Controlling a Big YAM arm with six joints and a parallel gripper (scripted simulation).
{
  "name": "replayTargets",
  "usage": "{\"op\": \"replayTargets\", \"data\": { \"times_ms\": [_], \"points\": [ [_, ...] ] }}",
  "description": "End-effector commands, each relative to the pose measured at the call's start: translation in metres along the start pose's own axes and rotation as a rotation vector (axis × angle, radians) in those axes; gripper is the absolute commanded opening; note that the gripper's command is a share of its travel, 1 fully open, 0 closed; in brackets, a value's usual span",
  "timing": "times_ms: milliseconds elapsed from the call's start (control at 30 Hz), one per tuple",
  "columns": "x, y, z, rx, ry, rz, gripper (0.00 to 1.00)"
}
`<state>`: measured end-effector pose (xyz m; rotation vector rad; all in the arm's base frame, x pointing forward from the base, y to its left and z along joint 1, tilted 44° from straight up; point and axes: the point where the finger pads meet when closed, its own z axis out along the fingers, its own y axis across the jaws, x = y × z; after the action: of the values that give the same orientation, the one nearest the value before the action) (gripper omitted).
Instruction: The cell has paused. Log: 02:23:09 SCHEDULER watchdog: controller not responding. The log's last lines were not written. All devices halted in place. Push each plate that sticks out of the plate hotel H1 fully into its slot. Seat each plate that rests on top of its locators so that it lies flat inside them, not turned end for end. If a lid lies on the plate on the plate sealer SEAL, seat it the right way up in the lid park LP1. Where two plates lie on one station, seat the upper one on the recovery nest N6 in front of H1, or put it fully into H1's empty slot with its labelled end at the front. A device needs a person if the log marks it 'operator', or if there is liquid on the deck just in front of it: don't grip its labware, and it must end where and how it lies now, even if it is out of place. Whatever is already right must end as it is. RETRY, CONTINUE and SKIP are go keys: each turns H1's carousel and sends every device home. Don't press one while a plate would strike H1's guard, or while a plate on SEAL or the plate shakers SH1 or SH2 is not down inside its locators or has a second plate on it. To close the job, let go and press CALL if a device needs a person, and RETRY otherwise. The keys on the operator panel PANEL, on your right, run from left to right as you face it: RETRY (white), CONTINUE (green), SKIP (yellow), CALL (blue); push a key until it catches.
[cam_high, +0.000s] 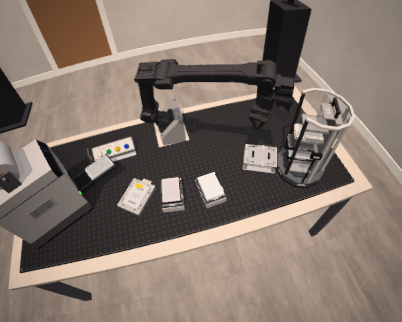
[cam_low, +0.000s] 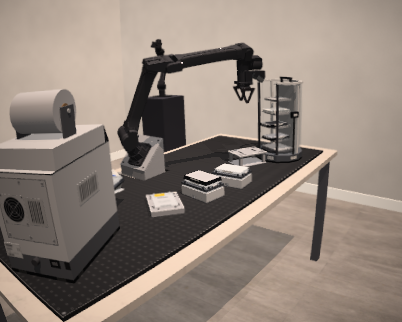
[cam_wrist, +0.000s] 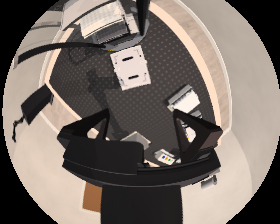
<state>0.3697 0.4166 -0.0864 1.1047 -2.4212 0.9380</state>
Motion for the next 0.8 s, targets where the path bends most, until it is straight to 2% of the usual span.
{"op": "replayTargets", "data": {
  "times_ms": [0, 367, 400, 467, 500, 567, 767],
  "points": [
    [-0.015, 0.014, -0.019, 0.004, -0.020, 0.015, 1.00],
    [-0.026, 0.050, -0.018, 0.002, -0.020, 0.015, 1.00],
    [-0.027, 0.050, -0.018, 0.002, -0.044, 0.010, 1.00],
    [-0.027, 0.050, -0.018, 0.002, -0.044, 0.010, 1.00],
    [-0.017, 0.034, -0.013, -0.006, -0.053, -0.003, 1.00],
    [-0.018, 0.027, -0.013, -0.019, -0.097, -0.002, 1.00],
    [-0.016, 0.037, -0.017, -0.029, -0.241, -0.046, 1.00]
  ]
}}
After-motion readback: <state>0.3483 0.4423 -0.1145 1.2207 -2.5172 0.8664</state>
